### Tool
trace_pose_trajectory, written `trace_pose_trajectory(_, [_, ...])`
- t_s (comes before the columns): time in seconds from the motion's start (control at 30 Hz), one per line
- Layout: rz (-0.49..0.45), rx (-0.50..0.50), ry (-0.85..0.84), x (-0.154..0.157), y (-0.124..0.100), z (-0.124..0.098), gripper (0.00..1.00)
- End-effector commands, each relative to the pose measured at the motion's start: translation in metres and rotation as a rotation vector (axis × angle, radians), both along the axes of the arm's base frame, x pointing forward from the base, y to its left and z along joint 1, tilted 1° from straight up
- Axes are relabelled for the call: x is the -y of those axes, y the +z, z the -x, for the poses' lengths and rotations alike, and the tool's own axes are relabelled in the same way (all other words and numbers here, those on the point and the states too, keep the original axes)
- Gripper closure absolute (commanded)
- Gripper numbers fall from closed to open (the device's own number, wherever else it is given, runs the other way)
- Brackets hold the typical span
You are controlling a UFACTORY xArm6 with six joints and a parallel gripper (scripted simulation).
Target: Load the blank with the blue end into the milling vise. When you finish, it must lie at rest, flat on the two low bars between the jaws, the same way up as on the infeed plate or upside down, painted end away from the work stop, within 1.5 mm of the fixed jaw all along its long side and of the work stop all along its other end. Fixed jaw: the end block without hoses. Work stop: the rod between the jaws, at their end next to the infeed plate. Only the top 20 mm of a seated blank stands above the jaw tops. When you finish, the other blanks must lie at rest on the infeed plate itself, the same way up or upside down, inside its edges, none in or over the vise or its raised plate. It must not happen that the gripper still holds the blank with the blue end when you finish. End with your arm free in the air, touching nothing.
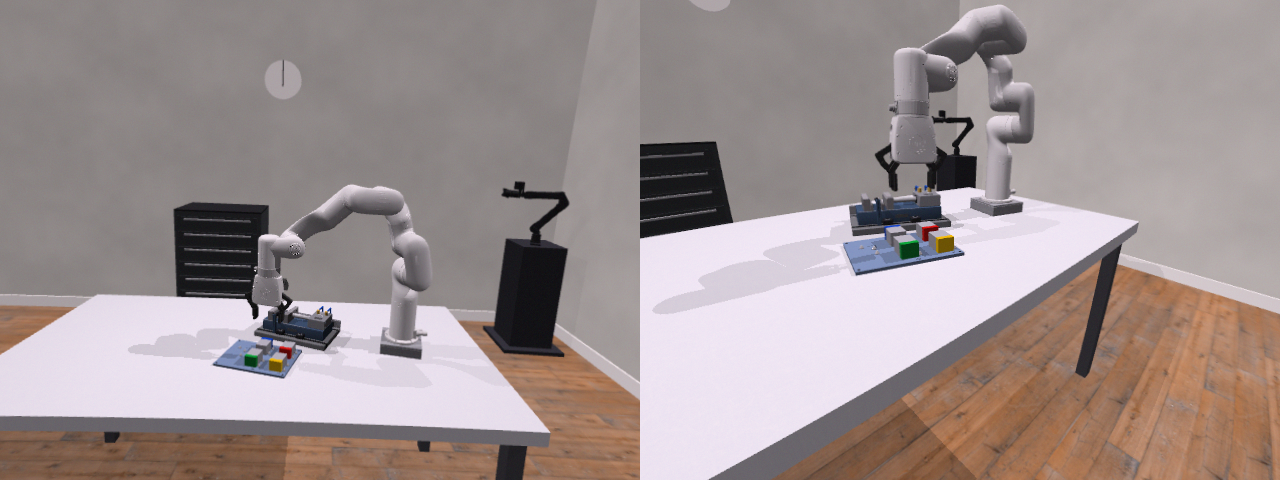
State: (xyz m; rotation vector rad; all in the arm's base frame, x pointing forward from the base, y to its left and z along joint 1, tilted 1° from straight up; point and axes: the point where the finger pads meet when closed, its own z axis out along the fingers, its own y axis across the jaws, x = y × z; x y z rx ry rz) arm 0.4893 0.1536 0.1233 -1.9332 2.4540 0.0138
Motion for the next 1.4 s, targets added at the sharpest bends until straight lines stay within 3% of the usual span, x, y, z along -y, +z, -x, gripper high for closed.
trace_pose_trajectory(0.0, [0.000, 0.003, 0.000, -0.029, 0.001, -0.008, 0.00])
trace_pose_trajectory(0.07, [-0.001, 0.004, 0.000, -0.041, 0.001, -0.010, 0.00])
trace_pose_trajectory(1.37, [-0.001, 0.004, 0.000, -0.033, 0.001, -0.009, 0.00])
